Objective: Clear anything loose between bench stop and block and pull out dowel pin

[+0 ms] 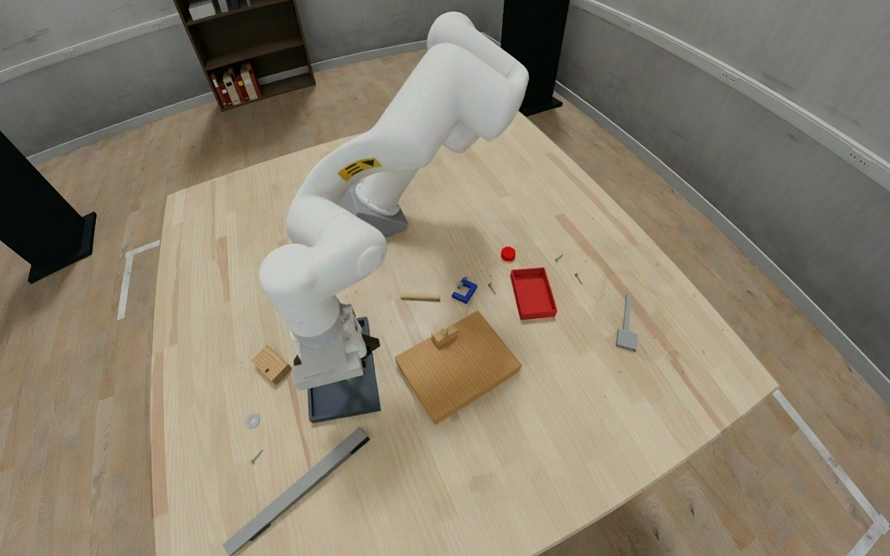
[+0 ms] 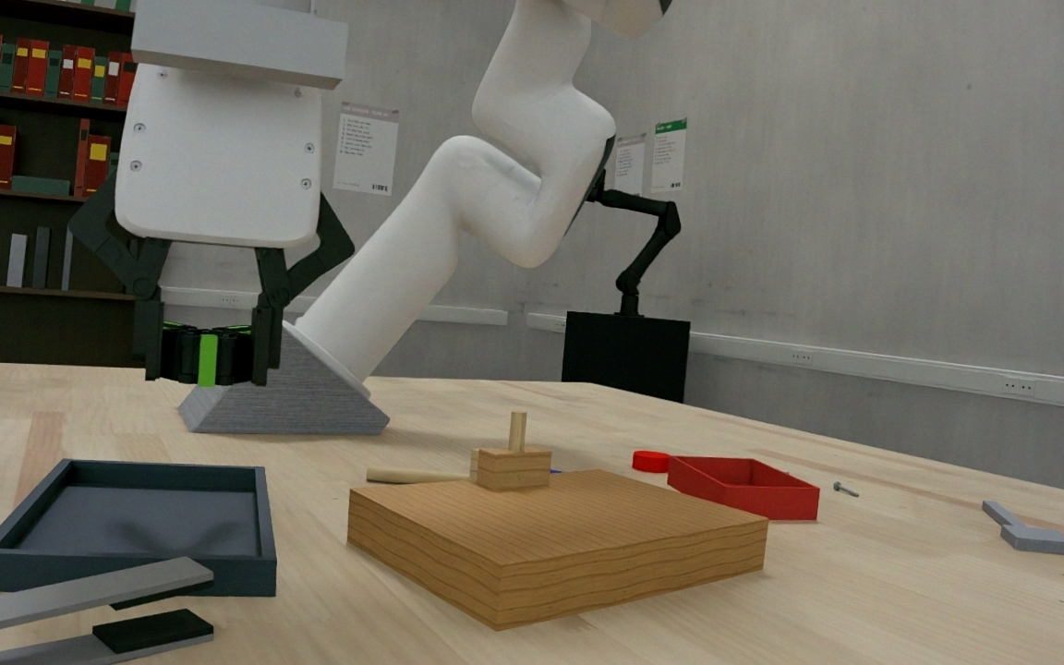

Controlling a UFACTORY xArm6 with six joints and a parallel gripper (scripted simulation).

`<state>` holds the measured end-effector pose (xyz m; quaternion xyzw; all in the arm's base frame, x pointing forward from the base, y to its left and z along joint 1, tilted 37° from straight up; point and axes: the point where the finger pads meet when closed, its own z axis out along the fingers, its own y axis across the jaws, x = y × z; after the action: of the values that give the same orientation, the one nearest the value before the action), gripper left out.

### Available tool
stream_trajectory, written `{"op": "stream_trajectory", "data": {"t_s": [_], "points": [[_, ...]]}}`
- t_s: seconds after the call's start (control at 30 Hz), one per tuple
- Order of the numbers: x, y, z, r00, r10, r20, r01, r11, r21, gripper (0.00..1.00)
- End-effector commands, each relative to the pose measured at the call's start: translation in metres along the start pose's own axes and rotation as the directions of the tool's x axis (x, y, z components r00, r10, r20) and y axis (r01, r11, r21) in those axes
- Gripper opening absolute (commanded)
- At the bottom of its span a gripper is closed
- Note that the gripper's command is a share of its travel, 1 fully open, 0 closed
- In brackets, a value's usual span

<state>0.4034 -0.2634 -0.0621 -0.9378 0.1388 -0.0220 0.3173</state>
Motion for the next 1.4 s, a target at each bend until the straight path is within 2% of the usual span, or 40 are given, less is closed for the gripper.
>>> {"op": "stream_trajectory", "data": {"t_s": [0.0,0.17,0.33,0.4,0.5,0.67,0.9,0.97,1.17,1.37], "points": [[0.006,-0.011,-0.003,0.996,-0.088,-0.005,0.088,0.996,-0.005,0.00],[0.012,-0.032,-0.005,0.970,-0.245,-0.003,0.245,0.970,-0.009,0.00],[0.020,-0.060,-0.006,0.898,-0.440,0.000,0.440,0.898,-0.012,0.00],[0.020,-0.060,-0.006,0.898,-0.440,0.000,0.440,0.898,-0.012,0.00],[0.024,-0.080,-0.006,0.826,-0.564,0.002,0.564,0.826,-0.013,0.00],[0.029,-0.115,-0.007,0.657,-0.754,0.006,0.754,0.657,-0.013,0.00],[0.033,-0.164,-0.006,0.365,-0.931,0.009,0.931,0.365,-0.010,0.00],[0.033,-0.164,-0.006,0.365,-0.931,0.009,0.931,0.365,-0.010,0.00],[0.032,-0.201,-0.004,0.095,-0.995,0.007,0.995,0.095,-0.007,0.00],[0.030,-0.228,-0.003,-0.103,-0.995,0.004,0.995,-0.103,-0.005,0.00]]}}
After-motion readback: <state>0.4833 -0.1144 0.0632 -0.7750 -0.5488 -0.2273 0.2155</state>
